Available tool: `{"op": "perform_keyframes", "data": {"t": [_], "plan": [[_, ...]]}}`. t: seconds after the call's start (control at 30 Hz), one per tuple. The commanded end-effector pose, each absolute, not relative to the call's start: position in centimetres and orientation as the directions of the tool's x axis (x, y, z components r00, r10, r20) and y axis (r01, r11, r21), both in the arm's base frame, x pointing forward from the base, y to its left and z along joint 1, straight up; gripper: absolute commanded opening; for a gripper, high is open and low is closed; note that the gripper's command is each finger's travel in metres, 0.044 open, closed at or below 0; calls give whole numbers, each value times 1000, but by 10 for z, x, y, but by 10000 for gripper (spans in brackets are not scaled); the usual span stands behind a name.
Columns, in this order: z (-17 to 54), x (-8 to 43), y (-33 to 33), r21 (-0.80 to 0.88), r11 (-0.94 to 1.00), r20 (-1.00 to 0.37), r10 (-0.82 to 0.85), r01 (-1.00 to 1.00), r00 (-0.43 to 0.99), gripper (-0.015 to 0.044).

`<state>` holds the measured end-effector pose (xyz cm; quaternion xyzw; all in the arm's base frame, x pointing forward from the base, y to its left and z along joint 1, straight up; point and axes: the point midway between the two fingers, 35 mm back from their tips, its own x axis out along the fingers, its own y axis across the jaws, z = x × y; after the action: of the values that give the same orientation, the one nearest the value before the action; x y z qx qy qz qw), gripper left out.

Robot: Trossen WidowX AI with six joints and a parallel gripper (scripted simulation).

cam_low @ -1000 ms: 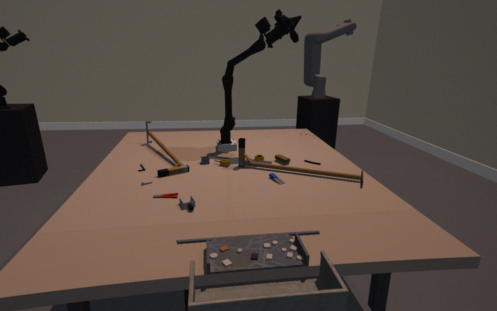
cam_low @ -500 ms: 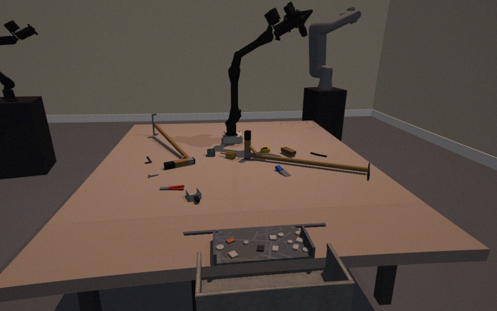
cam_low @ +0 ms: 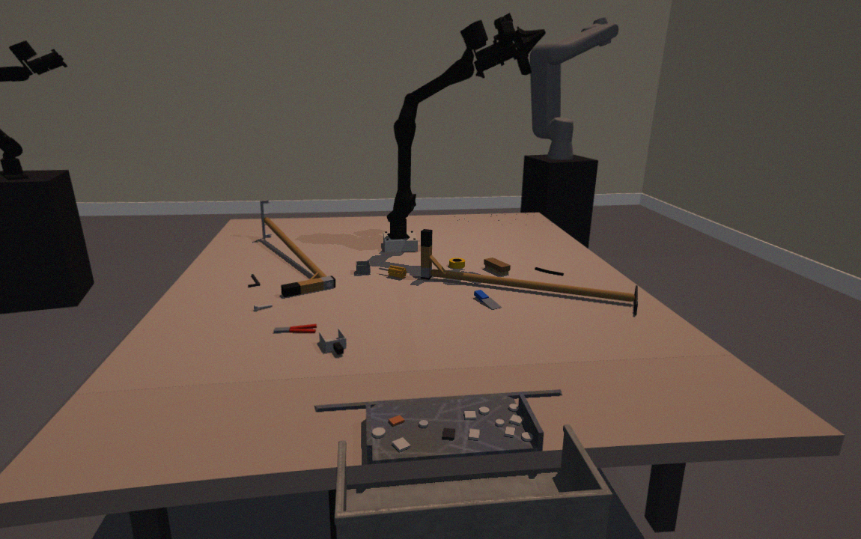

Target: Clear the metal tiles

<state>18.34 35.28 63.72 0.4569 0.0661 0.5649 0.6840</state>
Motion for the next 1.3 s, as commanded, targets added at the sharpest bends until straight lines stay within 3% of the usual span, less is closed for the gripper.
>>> {"op": "perform_keyframes", "data": {"t": [0.0, 1.27], "plan": [[630, 194, 354, 700, -12, 402, 833, -714, 380, 0], [573, 282, 338, 652, 343, 188, 791, -676, 582, 0]]}}
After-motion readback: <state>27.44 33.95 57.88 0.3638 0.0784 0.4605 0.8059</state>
